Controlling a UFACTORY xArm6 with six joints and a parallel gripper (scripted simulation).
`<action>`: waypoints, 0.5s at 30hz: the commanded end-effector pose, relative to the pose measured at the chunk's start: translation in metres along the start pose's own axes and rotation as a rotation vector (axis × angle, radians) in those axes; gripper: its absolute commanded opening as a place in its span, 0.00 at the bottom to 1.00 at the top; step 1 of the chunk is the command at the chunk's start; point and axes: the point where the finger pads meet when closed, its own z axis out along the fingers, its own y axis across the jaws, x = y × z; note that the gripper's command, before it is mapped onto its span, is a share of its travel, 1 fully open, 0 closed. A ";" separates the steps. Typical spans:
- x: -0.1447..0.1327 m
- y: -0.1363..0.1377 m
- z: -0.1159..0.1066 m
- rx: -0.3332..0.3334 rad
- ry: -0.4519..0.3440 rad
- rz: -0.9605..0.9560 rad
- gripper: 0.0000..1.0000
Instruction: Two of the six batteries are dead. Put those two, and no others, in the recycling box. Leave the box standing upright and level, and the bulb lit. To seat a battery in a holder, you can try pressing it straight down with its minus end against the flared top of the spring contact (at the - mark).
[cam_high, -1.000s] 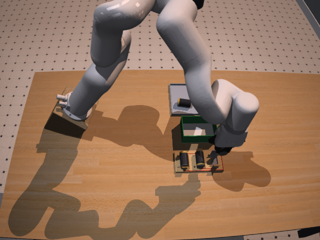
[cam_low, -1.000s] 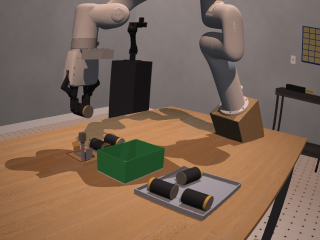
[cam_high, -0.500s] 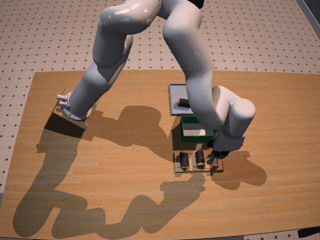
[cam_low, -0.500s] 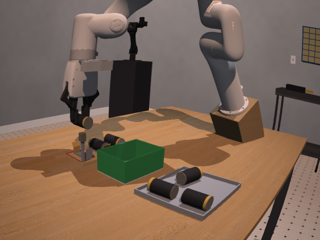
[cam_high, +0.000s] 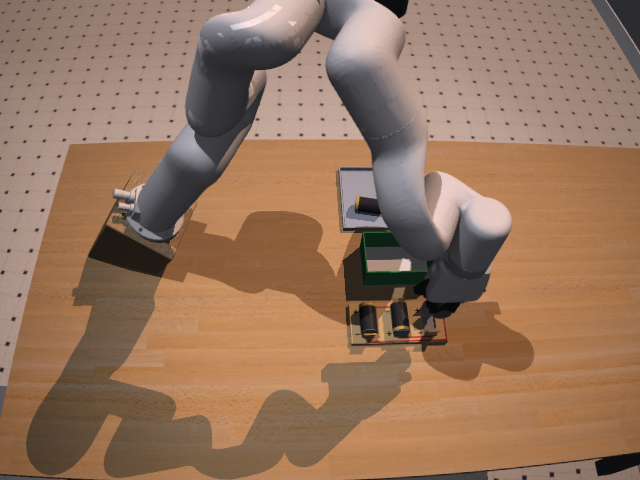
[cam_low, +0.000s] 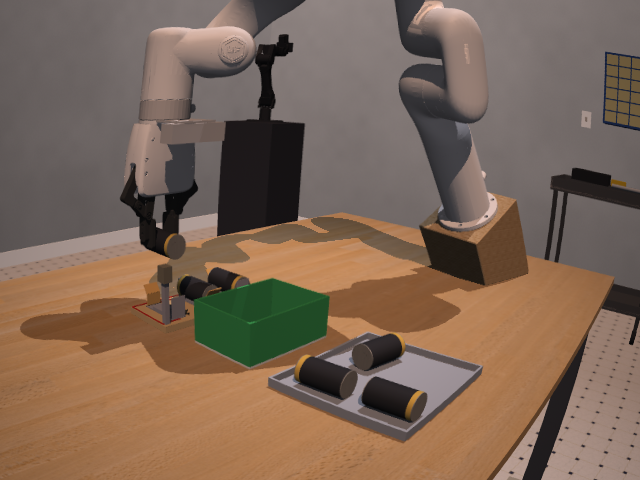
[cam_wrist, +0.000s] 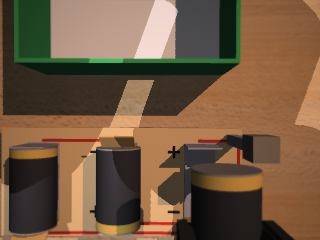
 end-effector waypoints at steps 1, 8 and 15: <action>-0.001 0.002 -0.002 -0.004 -0.002 0.000 0.28; -0.001 0.002 -0.002 -0.004 -0.002 0.000 0.28; -0.001 0.002 0.015 -0.004 -0.002 0.000 0.28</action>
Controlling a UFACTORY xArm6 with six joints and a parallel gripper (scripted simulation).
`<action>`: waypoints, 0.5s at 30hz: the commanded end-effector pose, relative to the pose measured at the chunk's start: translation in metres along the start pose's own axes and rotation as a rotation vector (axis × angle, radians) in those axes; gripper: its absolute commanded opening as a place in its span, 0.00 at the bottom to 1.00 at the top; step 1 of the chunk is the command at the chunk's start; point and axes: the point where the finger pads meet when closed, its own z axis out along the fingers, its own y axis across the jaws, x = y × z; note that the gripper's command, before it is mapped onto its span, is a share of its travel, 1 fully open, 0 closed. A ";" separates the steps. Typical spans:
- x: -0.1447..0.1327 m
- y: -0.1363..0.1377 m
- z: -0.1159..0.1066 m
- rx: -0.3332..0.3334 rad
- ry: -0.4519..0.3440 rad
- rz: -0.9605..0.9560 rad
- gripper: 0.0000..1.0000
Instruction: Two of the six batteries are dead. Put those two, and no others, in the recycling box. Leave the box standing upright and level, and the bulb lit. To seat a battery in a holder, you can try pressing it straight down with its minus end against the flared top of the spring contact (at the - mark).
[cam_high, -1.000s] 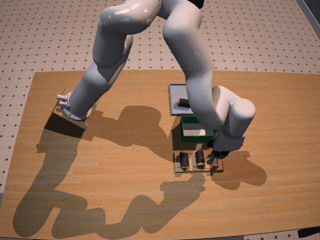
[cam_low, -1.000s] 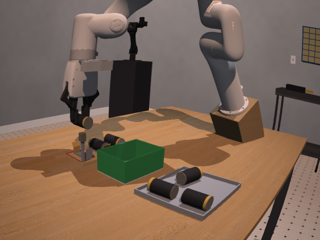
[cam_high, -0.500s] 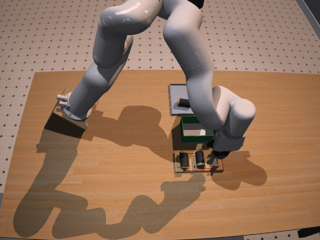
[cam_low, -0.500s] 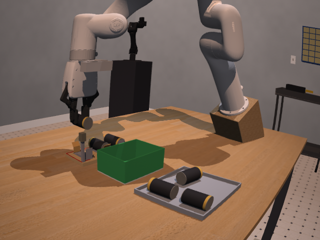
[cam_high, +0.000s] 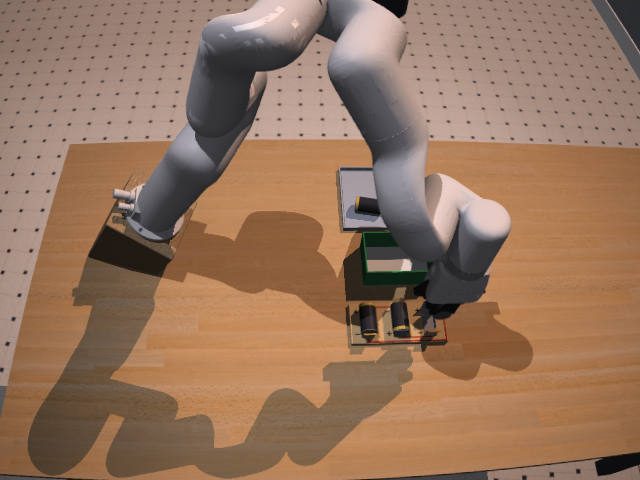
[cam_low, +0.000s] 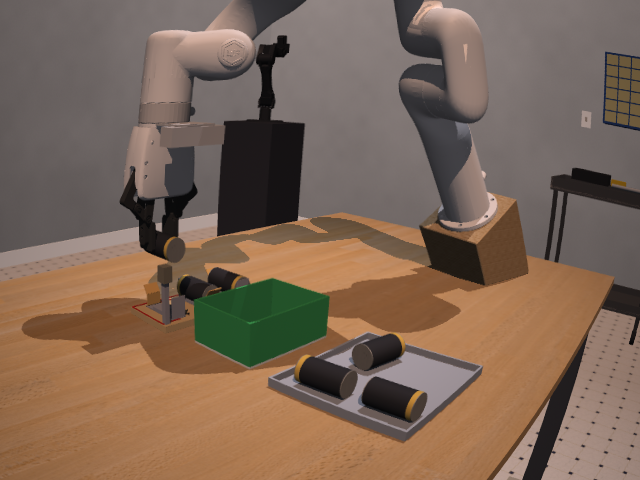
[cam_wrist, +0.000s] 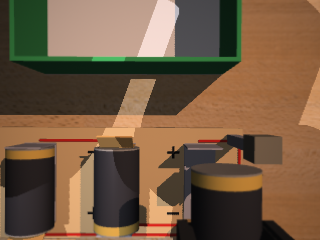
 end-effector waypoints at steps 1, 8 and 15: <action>0.000 0.001 0.015 -0.003 -0.001 0.000 0.28; 0.000 0.001 0.037 -0.003 -0.001 0.000 0.28; 0.000 0.001 0.045 -0.003 -0.001 0.000 0.28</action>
